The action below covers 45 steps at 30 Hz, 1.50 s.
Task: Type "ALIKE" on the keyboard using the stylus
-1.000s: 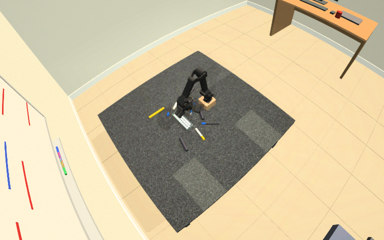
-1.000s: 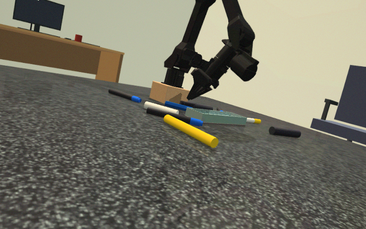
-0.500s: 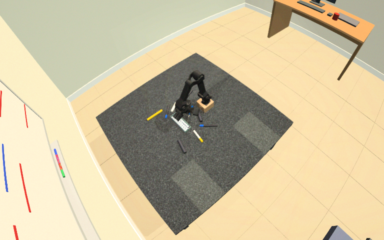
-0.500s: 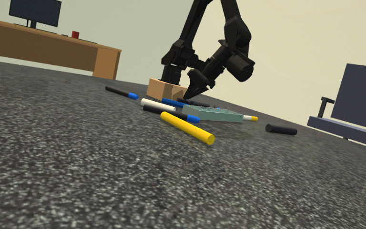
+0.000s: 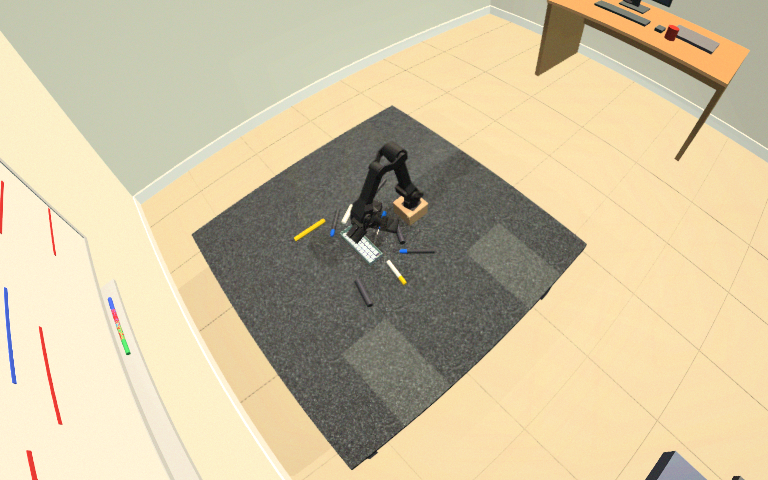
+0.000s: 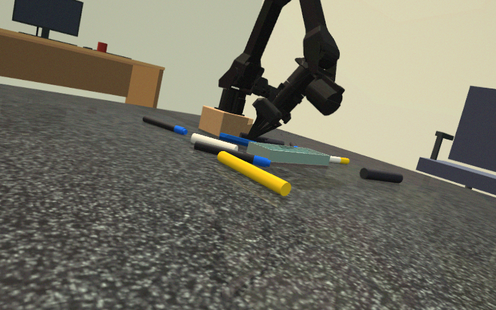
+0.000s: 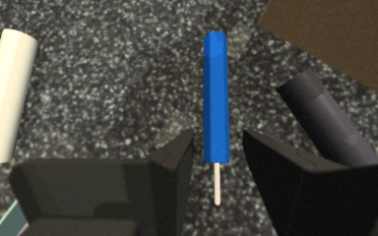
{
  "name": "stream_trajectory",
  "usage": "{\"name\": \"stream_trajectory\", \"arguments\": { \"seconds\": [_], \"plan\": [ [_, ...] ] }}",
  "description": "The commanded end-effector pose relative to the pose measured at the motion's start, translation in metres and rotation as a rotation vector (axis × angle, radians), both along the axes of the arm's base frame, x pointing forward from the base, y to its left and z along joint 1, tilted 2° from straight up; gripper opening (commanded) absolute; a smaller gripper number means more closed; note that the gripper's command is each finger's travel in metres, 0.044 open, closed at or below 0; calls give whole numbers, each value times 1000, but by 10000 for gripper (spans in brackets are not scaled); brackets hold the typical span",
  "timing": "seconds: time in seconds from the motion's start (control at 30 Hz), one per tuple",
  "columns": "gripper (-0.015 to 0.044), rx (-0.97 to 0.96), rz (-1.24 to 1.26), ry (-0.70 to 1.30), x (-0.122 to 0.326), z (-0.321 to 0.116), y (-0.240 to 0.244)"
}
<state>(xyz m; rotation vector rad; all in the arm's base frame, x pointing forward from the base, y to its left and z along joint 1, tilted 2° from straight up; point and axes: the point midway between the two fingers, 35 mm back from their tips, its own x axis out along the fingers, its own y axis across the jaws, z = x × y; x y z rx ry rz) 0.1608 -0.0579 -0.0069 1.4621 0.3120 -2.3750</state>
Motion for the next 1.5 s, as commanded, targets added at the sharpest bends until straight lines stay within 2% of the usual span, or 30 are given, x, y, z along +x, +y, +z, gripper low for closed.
{"name": "stream_trajectory", "arguments": {
  "seconds": [0.0, 0.77, 0.93, 1.13, 1.47],
  "plan": [
    [150, -4, -3, 7, -2, -4, 0],
    [150, -4, -3, 7, -2, -16, 0],
    [19, 0, 0, 4, 0, -15, 0],
    [0, 0, 0, 4, 0, -10, 0],
    [0, 1, 0, 5, -2, 35, -1]
  ]
}}
